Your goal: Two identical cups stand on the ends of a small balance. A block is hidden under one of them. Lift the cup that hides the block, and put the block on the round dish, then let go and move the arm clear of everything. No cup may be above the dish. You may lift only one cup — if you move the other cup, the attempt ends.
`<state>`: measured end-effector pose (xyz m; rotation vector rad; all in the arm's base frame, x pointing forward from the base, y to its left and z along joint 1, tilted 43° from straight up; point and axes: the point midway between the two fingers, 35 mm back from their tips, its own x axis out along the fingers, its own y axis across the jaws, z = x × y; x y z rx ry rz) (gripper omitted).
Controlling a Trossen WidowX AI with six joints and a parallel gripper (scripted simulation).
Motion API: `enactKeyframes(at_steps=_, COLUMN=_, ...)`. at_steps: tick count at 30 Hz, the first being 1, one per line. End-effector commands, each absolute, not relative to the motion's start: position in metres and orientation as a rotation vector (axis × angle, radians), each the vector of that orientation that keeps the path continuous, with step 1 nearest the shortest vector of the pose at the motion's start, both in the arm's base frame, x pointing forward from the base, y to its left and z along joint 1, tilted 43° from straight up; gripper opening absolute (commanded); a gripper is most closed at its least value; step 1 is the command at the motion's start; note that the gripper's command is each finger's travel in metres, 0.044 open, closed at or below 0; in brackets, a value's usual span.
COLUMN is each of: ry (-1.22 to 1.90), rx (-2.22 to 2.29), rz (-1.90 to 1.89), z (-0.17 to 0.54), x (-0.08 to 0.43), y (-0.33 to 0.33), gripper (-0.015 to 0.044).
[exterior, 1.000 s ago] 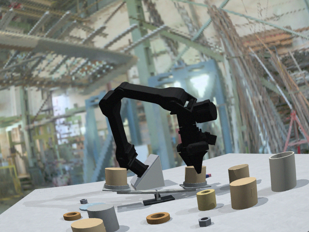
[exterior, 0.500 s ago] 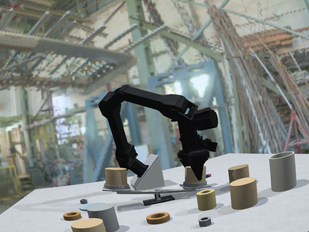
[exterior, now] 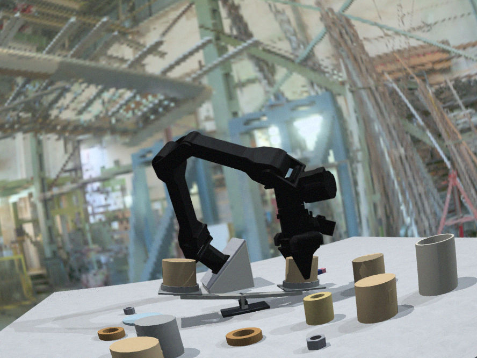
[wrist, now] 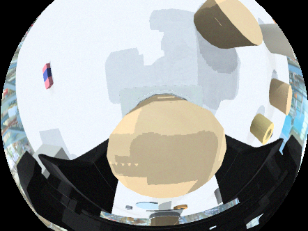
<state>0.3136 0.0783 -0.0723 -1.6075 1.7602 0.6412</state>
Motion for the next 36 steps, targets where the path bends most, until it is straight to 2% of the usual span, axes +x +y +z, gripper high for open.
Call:
enactKeyframes(at_steps=1, ry=1.759, rx=-1.614, rz=0.644, z=-0.071, x=0.314, y=0.079, gripper=0.0177)
enactKeyframes(at_steps=8, ry=1.758, rx=-1.613, rz=0.645, z=-0.066, x=0.316, y=0.086, gripper=0.0000)
enactKeyframes(at_steps=36, ry=1.756, rx=-1.611, rz=0.649, z=-0.041, x=0.322, y=0.111, gripper=0.0000)
